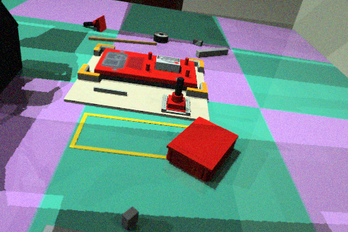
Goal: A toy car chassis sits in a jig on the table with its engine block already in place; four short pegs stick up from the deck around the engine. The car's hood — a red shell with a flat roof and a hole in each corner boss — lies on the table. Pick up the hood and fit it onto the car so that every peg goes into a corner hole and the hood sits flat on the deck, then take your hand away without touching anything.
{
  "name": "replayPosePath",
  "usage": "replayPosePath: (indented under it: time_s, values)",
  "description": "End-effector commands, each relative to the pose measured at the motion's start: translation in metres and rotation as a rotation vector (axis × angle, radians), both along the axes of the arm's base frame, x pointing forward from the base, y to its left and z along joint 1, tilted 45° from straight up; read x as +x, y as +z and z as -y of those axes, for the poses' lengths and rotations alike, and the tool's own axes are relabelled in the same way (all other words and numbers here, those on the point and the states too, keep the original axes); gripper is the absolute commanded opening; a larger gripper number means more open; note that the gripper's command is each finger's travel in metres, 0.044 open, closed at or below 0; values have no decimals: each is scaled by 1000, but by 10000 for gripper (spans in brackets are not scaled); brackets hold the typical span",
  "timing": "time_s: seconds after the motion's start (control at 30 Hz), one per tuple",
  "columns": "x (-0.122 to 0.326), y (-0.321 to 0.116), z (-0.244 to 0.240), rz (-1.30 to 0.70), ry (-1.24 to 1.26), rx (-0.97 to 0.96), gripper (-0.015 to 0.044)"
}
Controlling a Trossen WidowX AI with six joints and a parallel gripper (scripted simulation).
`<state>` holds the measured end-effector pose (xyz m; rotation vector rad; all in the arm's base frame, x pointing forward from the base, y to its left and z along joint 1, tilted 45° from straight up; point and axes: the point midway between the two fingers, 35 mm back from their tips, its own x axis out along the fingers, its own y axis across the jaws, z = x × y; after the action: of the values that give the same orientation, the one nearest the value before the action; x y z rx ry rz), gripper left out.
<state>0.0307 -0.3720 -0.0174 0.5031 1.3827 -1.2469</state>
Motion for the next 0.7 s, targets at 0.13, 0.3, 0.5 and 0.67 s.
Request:
replayPosePath:
  time_s: [0.13, 0.3, 0.5, 0.67]
  values:
    - [67, -18, -1, 22, 308, 110, 440]
    - [113, -29, -10, 46, 520, 208, 440]
    - [180, -46, -36, 84, 839, 351, 440]
    - [228, -61, -71, 110, 1102, 466, 440]
